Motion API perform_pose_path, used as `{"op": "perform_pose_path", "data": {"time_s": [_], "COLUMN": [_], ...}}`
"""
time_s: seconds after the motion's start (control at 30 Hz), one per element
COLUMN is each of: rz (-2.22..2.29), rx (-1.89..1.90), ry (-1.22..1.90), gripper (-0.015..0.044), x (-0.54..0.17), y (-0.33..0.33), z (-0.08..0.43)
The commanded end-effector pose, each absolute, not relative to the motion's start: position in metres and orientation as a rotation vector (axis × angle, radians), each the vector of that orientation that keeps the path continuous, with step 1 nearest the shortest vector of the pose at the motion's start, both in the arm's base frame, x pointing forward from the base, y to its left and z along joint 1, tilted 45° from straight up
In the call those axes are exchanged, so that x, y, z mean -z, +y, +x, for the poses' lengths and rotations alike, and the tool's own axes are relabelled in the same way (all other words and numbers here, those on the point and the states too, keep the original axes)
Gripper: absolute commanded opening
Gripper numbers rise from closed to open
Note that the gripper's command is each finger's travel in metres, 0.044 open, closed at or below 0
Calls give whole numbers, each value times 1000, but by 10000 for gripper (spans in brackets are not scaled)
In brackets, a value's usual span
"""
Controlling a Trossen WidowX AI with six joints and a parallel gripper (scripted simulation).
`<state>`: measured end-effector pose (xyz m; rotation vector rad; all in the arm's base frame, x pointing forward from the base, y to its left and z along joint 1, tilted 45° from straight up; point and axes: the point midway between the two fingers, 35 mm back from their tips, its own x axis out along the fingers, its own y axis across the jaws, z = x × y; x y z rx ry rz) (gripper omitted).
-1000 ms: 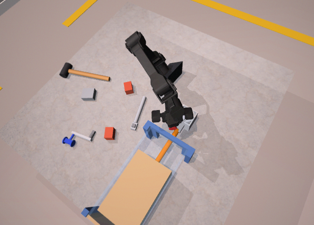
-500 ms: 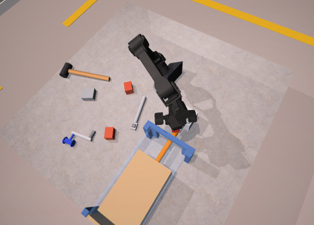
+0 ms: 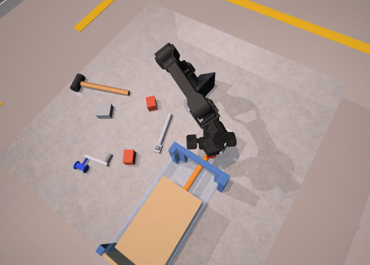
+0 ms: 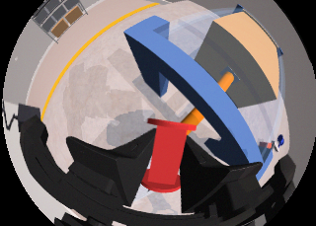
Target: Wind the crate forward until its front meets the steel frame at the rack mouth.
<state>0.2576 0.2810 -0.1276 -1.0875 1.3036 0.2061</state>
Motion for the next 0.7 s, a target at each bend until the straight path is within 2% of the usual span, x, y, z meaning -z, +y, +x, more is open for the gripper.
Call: {"op": "perform_pose_path", "data": {"time_s": [0.0, 0.67], "rz": [-1068, -1066], "rx": [-226, -227], "ry": [1311, 1311], "gripper": [0, 0], "x": [141, 158], "y": [292, 311], "z": [251, 234]}}
